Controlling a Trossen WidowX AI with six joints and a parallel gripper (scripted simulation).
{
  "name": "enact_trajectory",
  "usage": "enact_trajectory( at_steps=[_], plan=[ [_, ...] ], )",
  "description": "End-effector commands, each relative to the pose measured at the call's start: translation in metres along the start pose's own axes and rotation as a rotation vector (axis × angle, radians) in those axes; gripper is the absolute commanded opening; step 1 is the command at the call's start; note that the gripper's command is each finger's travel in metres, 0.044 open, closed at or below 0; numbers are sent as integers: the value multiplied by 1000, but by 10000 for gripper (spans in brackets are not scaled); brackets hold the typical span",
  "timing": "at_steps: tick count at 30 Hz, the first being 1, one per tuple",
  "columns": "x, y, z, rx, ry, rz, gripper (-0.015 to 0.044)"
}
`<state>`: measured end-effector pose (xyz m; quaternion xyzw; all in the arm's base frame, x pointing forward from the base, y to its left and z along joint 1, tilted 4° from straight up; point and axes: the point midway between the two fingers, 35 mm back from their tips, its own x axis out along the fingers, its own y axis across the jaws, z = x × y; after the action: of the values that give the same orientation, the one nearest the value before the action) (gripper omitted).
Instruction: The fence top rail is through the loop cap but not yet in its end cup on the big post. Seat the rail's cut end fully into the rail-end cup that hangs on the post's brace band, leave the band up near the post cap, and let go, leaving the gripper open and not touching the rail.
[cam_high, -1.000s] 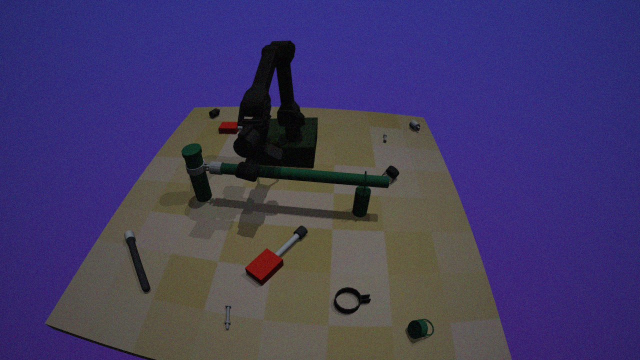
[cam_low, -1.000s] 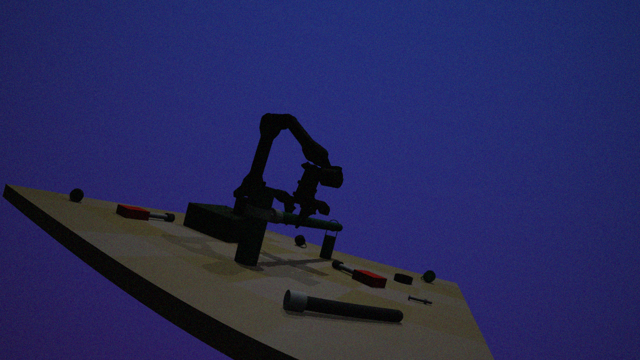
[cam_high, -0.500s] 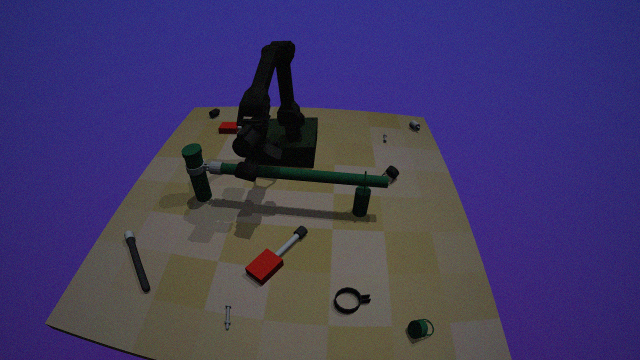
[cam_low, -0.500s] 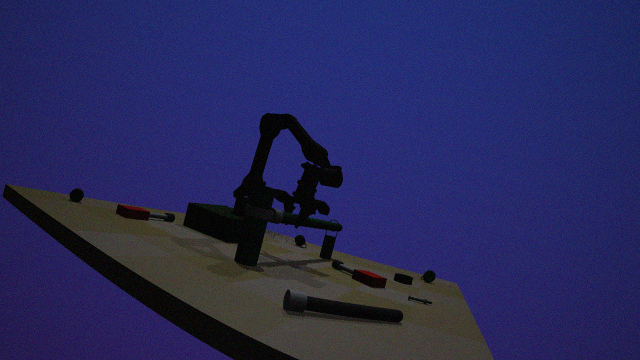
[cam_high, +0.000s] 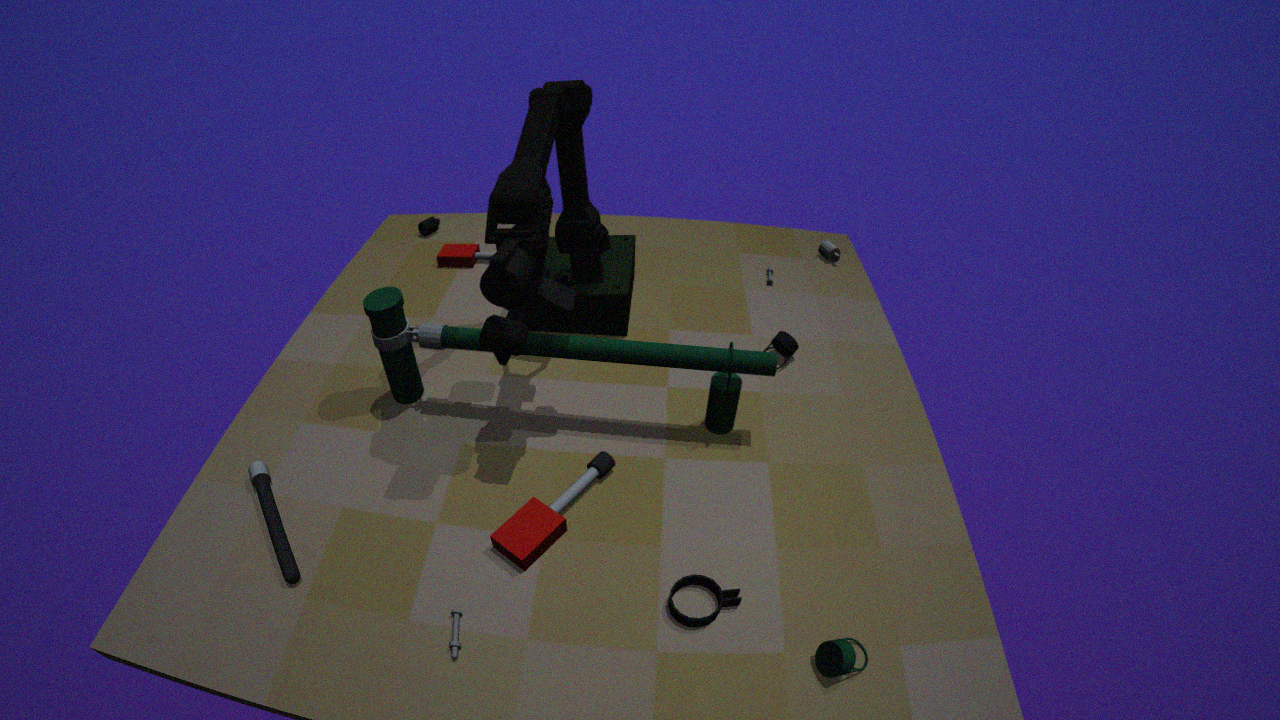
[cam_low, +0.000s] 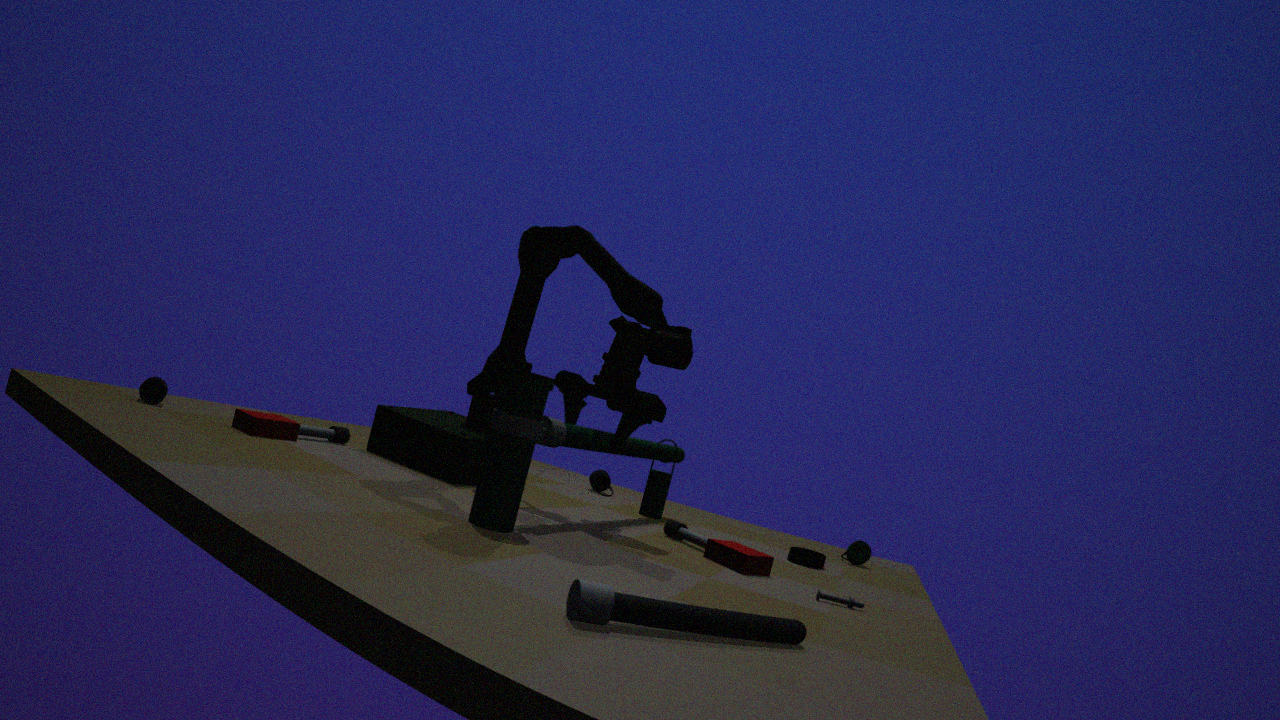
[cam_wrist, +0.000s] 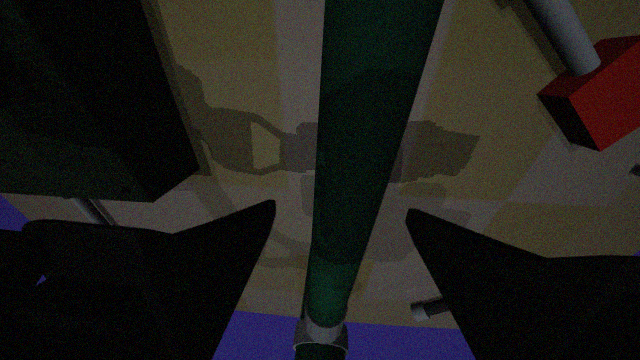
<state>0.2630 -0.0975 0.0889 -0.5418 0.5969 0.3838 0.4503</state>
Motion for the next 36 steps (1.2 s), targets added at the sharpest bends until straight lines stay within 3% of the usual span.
enact_trajectory(
  at_steps=[1,7,14,36],
  plan=[
    [-17,-1,9,4,2,-5,440],
    [-26,0,14,-4,-3,-9,440],
    [-72,4,14,-4,-4,-8,440],
    [-72,4,14,-4,-4,-8,440]
  ],
)
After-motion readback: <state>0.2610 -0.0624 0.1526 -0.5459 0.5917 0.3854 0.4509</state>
